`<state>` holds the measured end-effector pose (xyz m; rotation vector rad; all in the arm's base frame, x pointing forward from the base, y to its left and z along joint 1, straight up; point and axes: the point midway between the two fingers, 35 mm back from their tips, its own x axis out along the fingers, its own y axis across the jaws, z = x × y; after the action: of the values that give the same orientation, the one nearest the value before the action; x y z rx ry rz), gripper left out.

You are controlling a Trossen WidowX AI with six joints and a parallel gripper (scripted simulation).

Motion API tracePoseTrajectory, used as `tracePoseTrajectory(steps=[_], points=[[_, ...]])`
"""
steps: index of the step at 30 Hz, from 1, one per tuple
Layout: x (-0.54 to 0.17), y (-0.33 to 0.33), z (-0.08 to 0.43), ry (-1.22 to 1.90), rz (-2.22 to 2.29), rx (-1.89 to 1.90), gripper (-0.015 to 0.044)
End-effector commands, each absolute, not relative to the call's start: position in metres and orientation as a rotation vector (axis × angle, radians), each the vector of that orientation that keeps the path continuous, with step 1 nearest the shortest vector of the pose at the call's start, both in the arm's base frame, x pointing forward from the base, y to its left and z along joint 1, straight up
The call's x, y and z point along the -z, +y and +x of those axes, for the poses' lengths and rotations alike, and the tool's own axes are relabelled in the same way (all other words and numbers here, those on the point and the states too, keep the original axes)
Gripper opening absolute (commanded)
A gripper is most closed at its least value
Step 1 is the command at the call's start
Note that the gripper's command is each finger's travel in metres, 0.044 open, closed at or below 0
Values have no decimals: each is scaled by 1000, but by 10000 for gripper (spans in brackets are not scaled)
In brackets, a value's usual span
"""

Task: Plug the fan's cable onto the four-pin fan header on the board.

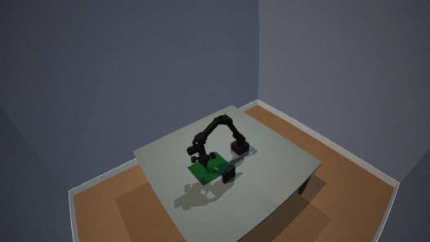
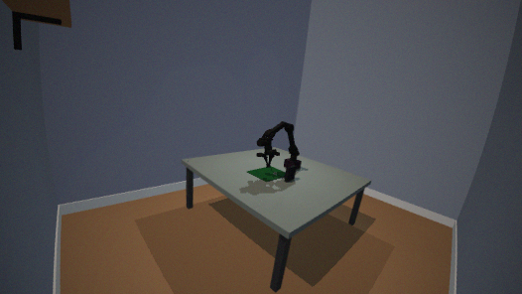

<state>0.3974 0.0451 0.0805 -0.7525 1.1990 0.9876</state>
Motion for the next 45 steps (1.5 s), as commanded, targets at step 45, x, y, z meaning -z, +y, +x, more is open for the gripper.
tracePoseTrajectory(steps=[45], points=[[-53,38,402,663,-347,-1165,0]])
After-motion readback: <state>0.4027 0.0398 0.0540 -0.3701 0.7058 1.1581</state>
